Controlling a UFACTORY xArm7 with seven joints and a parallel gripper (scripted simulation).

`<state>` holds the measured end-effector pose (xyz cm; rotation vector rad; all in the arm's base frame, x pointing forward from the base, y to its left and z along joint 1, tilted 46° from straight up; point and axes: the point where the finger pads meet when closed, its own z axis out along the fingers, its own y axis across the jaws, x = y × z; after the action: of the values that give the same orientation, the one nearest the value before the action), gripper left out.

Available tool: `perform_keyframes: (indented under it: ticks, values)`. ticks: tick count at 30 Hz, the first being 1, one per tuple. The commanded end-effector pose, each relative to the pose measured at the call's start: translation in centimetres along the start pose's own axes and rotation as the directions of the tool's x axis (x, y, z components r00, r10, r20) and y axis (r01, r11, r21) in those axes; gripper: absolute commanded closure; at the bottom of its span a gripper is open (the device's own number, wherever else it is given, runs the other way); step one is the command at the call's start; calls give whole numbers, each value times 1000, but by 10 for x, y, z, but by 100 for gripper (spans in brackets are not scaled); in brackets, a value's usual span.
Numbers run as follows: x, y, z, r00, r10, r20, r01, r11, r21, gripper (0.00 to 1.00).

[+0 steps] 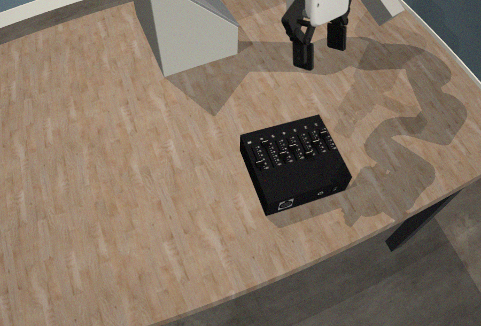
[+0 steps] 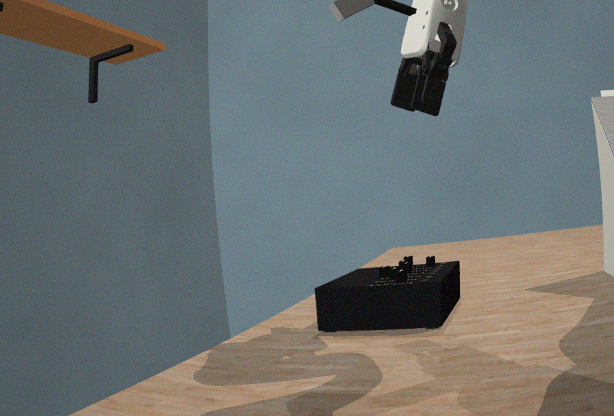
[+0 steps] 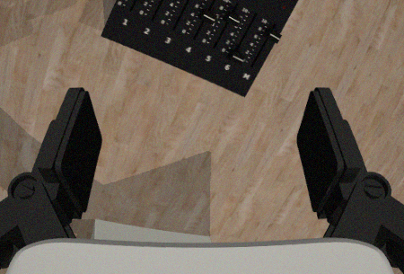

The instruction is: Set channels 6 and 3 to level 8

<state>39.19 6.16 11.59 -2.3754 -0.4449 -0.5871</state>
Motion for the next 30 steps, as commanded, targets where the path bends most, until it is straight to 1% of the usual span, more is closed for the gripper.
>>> perform_keyframes:
  ticks: [1, 4, 7, 9, 10, 13, 16, 20, 21, 22, 23, 24, 26, 27, 30]
  values:
    - [36, -10, -23, 961, -275, -12, 275, 961, -4, 0]
    - [62, -21, -41, 904, -427, -20, 427, 904, -10, 0]
    - [82, -27, -53, 826, -563, -27, 563, 826, -13, 0]
    - [82, -27, -53, 826, -563, -27, 563, 826, -13, 0]
    - [87, -28, -55, 731, -682, -33, 682, 731, -18, 0]
    - [94, -24, -53, 642, -765, -38, 765, 643, -18, 0]
    - [90, -13, -38, 530, -847, -44, 847, 531, -13, 0]
    - [70, 6, -2, 377, -925, -50, 926, 377, 7, 0]
    - [70, 6, -2, 339, -939, -51, 941, 339, 11, 0]
    - [63, 11, 8, 301, -952, -53, 953, 301, 19, 0]
    - [63, 11, 8, 264, -963, -55, 965, 263, 26, 0]
    - [56, 15, 17, 226, -972, -59, 974, 224, 36, 0]
    - [56, 15, 17, 226, -972, -59, 974, 224, 36, 0]
    - [48, 19, 26, 109, -991, -74, 993, 104, 58, 0]
    - [28, 29, 49, 1, -995, -95, 997, -6, 79, 0]
